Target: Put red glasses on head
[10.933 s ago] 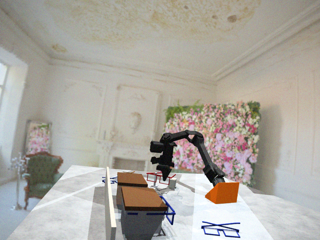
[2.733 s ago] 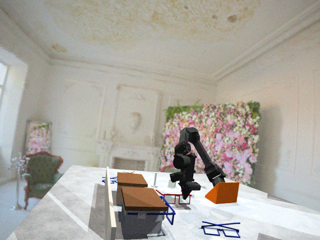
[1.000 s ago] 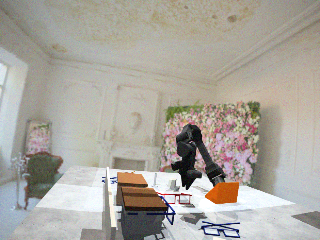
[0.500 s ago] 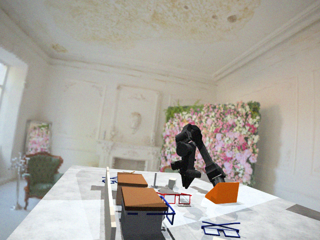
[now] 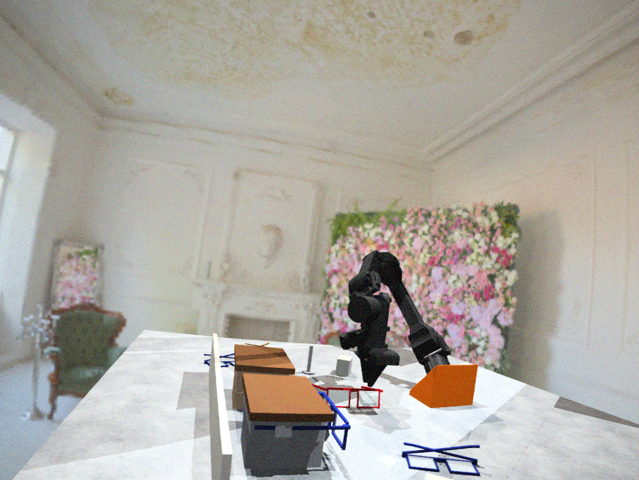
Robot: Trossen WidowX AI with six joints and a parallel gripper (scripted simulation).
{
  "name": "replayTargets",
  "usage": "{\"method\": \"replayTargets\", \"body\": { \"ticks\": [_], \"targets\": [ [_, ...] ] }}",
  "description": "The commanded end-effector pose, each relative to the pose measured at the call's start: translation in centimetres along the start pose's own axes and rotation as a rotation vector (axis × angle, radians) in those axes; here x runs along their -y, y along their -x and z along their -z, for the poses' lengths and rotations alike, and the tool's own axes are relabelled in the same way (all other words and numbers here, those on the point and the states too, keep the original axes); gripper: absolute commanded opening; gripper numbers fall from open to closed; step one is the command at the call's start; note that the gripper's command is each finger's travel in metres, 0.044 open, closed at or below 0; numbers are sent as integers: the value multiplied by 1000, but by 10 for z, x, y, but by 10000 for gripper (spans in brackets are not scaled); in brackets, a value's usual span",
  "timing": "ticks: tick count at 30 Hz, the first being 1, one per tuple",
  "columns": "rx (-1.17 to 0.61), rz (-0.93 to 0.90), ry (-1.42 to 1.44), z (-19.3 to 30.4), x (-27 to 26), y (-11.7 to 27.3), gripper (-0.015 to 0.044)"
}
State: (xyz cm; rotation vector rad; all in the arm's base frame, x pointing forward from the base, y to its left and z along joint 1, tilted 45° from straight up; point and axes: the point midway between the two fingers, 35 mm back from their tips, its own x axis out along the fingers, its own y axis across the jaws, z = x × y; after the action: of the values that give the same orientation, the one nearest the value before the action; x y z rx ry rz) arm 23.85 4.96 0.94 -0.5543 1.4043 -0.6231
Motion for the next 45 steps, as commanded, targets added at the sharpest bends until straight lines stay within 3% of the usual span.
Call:
{"method": "replayTargets", "body": {
  "ticks": [1, 21, 45],
  "targets": [
    [-4, 9, 6, 1, 1, -8, 140],
    [-4, 12, 5, 2, 3, -36, 140],
    [-1, 4, -1, 1, 2, -33, 0]
  ]
}}
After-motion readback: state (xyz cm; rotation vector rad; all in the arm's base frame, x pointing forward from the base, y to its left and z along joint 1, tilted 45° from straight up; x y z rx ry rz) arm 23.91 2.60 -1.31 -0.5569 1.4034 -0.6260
